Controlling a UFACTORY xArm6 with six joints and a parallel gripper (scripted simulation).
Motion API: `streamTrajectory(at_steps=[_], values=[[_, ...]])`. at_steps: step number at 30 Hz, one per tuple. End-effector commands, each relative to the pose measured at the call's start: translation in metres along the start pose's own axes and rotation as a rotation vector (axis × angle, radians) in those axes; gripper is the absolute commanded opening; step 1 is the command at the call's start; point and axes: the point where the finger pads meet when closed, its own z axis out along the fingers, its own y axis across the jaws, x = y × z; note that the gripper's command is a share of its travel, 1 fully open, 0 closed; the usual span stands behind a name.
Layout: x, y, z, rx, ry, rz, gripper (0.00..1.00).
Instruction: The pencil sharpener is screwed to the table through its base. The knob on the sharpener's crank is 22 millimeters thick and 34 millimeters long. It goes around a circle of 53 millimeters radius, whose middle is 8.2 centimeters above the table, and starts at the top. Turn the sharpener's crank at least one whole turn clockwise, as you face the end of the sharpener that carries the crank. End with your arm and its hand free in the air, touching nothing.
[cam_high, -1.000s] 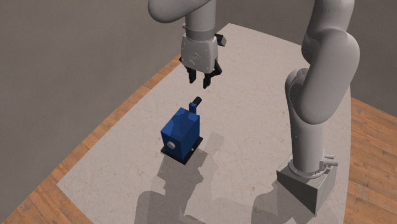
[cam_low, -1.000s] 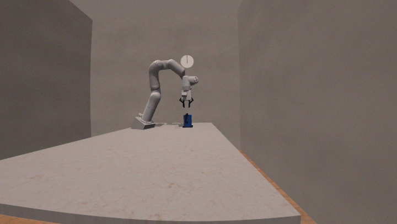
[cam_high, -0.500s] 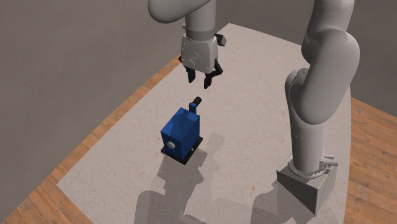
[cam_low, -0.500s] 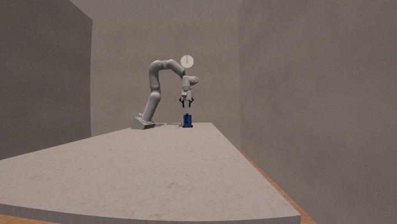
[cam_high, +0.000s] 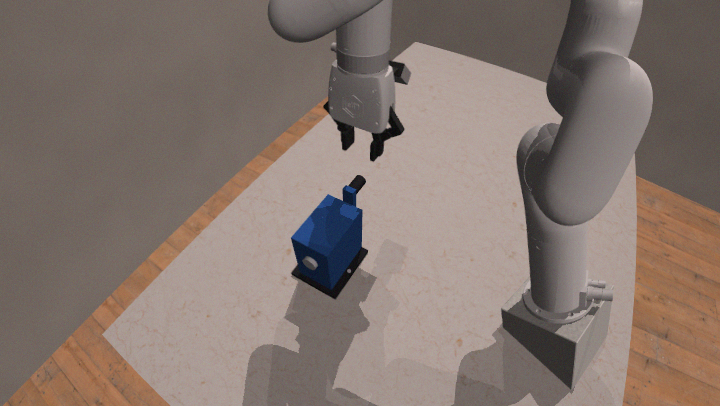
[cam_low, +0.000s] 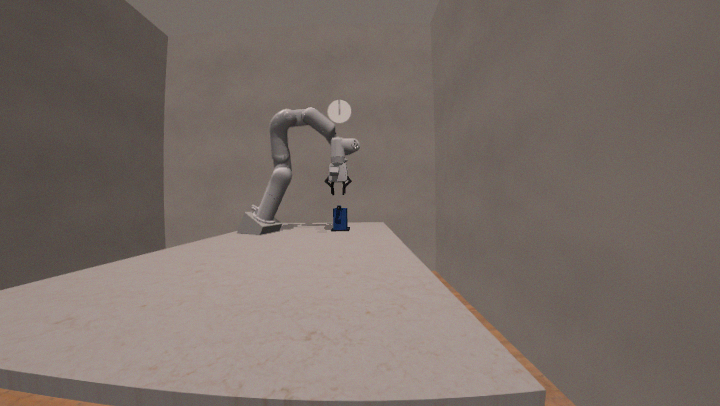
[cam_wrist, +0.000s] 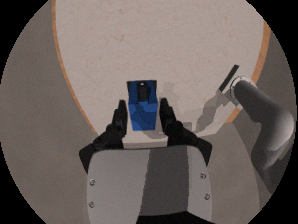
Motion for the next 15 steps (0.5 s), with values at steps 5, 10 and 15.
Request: streamTrajectory(at_steps=[5,10,15], values=[[0.0000,-0.0007,-0.0002,0.002,-0.001,0.001,0.54],[-0.0001,-0.0006,0.0021,0.002,0.000,0.001,0.54],[-0.0002,-0.0006,0.0044,0.002,0.000,0.001,0.54]])
